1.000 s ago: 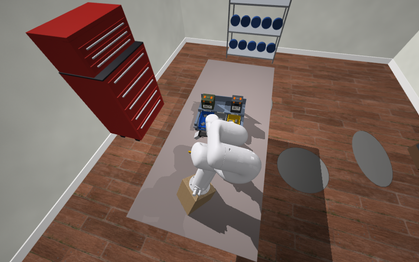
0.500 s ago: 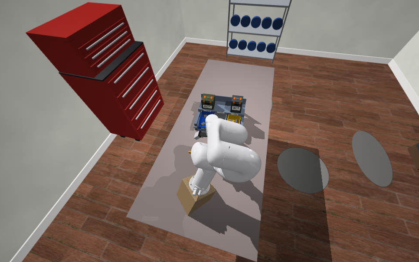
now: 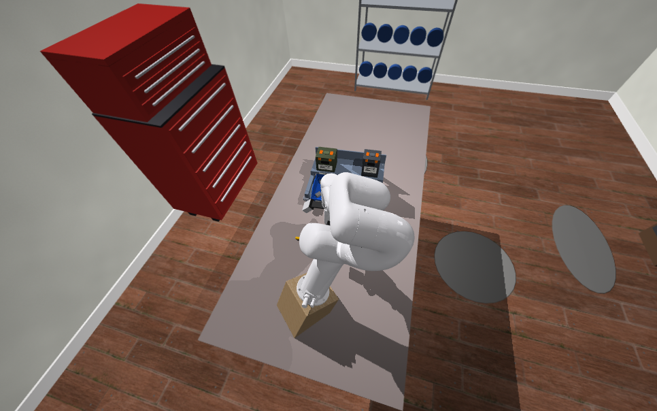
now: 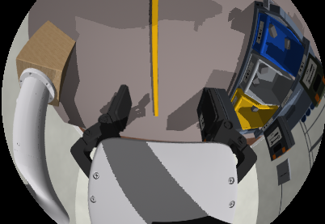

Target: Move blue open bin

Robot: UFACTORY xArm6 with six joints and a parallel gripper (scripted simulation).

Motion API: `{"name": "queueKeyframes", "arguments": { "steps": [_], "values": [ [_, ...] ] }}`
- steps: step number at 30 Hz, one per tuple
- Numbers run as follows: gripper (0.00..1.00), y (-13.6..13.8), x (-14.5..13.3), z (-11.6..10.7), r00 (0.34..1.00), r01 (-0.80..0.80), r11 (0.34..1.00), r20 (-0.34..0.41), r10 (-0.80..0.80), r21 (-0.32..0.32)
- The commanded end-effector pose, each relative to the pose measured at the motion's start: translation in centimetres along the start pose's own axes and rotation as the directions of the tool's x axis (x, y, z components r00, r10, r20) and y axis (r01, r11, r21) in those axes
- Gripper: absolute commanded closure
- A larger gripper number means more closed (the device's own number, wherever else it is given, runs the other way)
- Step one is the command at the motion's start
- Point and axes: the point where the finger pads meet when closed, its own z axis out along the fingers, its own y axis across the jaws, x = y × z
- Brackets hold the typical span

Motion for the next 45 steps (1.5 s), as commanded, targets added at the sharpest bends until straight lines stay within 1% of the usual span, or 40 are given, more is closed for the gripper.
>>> {"name": "queueKeyframes", "arguments": {
  "steps": [1,9,14,26,31,43,45],
  "values": [
    [0.00,2.1,0.8,0.6,1.000,-0.003,1.000,0.016,0.003,0.012],
    [0.00,2.1,0.8,0.6,1.000,-0.003,1.000,0.016,0.003,0.012],
    [0.00,6.4,3.0,0.7,1.000,-0.003,1.000,0.016,0.003,0.012],
    [0.00,6.4,3.0,0.7,1.000,-0.003,1.000,0.016,0.003,0.012],
    [0.00,10.7,5.2,0.8,1.000,-0.003,1.000,0.016,0.003,0.012],
    [0.00,10.7,5.2,0.8,1.000,-0.003,1.000,0.016,0.003,0.012],
    [0.00,12.4,6.0,0.9,1.000,-0.003,1.000,0.016,0.002,0.012]
  ]
}}
